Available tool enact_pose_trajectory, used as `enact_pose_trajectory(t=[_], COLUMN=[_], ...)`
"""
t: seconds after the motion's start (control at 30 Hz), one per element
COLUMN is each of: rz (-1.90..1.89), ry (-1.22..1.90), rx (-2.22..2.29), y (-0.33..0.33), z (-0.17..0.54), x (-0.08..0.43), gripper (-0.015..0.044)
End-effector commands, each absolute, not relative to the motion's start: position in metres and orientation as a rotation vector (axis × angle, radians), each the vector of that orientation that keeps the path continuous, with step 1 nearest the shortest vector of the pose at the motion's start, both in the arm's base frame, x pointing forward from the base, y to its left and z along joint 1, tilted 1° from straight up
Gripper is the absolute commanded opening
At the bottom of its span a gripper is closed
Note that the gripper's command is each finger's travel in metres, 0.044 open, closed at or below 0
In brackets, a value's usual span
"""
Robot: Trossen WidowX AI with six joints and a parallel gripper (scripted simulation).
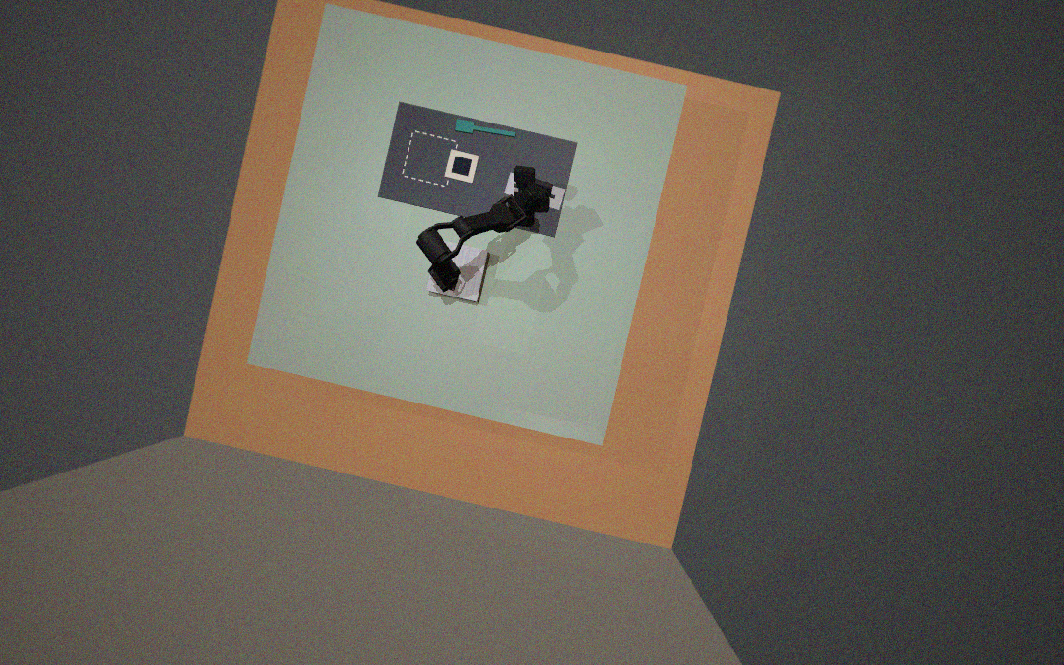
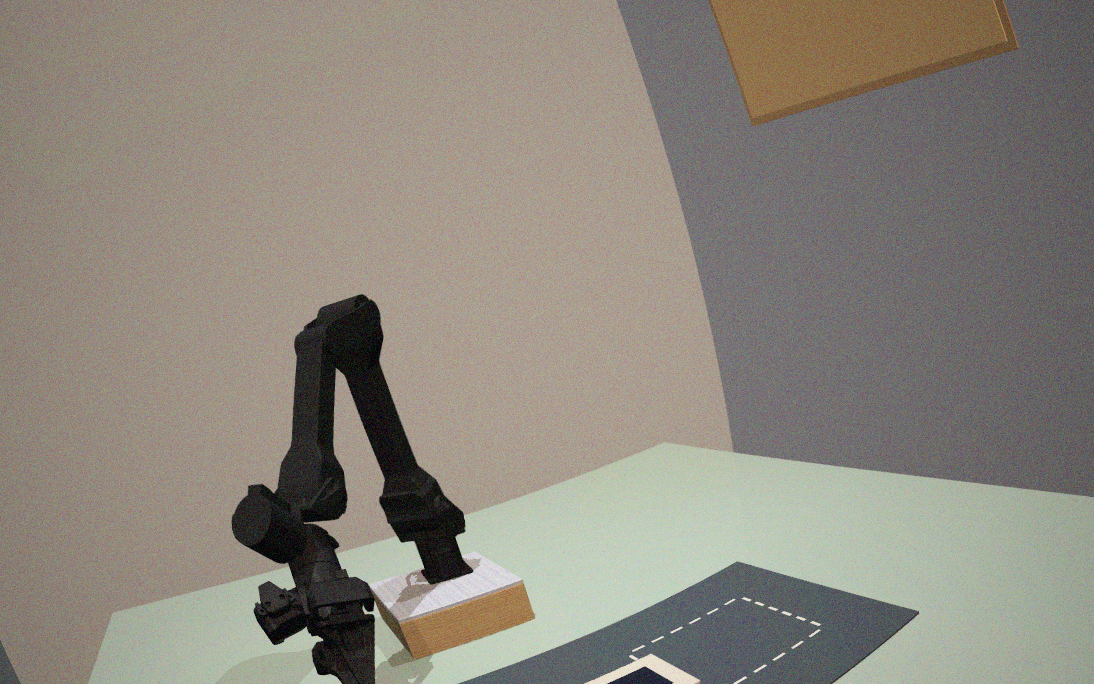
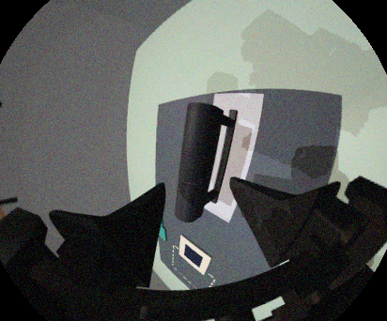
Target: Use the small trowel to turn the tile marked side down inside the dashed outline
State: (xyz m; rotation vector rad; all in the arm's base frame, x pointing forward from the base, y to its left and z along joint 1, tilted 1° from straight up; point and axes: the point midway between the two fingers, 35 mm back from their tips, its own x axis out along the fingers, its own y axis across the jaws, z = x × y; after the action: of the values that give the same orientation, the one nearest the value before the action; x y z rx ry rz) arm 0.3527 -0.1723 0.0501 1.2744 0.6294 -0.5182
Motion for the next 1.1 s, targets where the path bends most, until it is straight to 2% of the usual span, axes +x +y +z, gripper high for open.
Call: enact_pose_trajectory(t=[0.0, 1.07], rz=[-0.527, -0.533], ry=[0.584, 0.557], rx=[1.394, 1.473], y=[-0.166, -0.163], z=[0.052, 0.029], x=[0.349, 0.375], gripper=[0.03, 0.03])
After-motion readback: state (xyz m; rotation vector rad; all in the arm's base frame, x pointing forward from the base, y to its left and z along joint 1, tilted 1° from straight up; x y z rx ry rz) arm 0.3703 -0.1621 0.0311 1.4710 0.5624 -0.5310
